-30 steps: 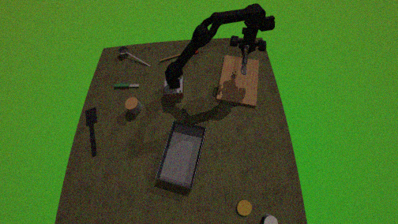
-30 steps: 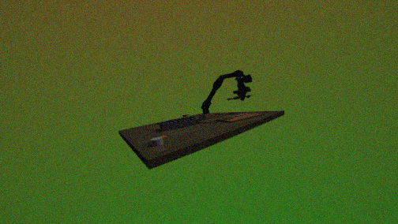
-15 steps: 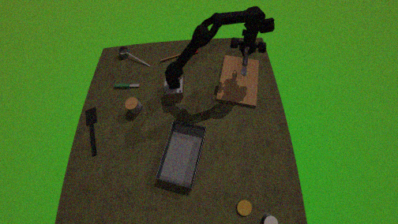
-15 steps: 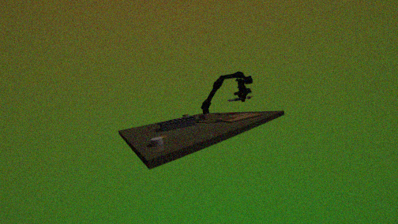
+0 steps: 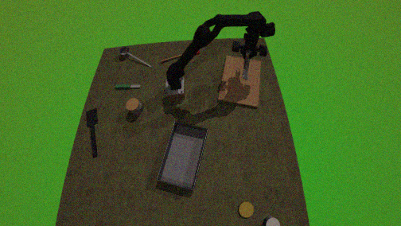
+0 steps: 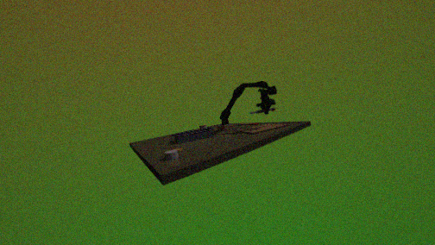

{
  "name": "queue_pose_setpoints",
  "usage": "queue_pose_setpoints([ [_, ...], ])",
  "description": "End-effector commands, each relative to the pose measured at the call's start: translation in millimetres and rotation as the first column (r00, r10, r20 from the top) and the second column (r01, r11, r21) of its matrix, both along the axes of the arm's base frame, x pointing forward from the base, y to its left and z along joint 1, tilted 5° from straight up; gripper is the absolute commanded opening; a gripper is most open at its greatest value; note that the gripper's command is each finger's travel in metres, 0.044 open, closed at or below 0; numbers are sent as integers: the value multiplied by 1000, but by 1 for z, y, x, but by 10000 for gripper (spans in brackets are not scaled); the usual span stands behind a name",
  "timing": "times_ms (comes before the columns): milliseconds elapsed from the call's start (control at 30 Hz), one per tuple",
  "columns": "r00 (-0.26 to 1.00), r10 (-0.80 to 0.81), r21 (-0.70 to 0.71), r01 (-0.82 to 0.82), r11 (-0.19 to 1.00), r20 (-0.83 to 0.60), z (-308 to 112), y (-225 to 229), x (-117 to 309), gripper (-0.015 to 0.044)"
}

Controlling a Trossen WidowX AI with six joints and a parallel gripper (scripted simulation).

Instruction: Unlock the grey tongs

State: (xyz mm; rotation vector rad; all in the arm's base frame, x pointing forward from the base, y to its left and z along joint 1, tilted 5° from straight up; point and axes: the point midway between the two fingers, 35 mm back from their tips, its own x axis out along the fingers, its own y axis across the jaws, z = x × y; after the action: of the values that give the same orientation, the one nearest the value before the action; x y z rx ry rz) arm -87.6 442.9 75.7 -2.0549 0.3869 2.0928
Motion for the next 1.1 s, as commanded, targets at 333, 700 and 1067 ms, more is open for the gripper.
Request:
queue_pose_setpoints([
  [333, 1000, -4, 1, 4, 1000, 5, -24, -1, 0, -150],
  [700, 1000, -4, 1, 4, 1000, 4, -42, -3, 0, -150],
  [1067, 1000, -4, 1, 4, 1000, 4, -59, -6, 0, -150],
])
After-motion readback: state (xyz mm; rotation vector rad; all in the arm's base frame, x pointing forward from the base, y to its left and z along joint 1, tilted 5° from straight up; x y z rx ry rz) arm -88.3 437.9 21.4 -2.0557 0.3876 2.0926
